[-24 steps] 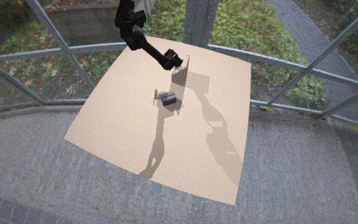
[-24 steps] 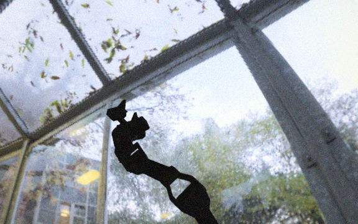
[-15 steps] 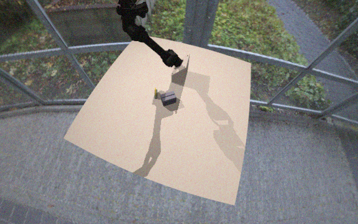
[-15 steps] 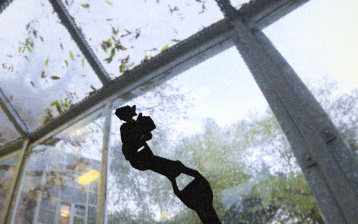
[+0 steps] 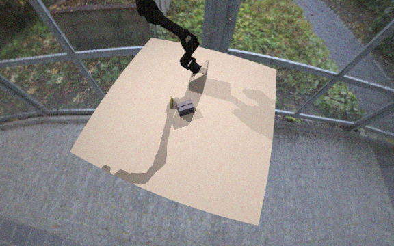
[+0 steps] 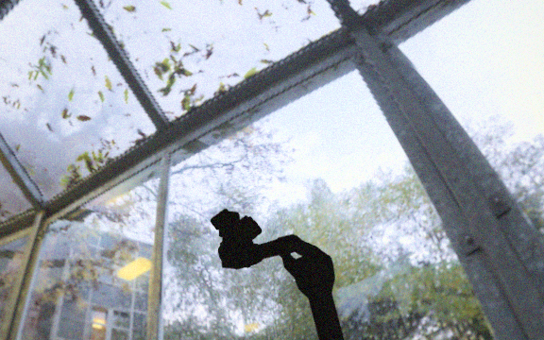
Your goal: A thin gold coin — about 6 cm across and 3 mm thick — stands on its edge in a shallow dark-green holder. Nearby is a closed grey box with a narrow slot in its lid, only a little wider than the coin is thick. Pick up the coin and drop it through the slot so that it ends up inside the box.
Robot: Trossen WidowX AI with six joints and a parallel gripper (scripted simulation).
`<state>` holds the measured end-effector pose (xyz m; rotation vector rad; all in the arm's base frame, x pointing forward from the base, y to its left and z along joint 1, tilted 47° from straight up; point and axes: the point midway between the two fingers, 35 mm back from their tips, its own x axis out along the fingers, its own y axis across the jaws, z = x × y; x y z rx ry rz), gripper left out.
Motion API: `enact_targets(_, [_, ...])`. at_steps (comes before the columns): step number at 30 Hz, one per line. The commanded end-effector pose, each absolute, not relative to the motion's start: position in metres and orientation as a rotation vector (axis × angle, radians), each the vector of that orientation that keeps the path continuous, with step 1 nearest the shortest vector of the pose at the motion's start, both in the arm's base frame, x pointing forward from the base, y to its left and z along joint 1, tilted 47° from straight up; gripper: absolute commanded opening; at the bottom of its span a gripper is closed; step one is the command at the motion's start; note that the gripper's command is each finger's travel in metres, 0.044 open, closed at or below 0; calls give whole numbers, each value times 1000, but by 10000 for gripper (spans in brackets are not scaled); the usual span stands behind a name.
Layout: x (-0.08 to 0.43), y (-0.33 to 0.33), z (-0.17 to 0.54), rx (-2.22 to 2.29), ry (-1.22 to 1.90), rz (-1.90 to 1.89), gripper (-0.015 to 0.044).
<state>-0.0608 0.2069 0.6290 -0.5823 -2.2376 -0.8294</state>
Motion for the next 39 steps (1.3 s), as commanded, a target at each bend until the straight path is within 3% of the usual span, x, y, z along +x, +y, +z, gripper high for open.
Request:
enact_targets(1, [-85,151,638,-432,-2158,-978,161])
enact_targets(13, [-100,25,645,-136,-1841,-1272,161])
enact_targets(20, [-80,-78,623,105,-1537,-1421,161])
enact_targets(30, [17,-203,554,340,-915,-1491,161])
enact_targets(39, [141,-242,461,359,-298,-1386,161])
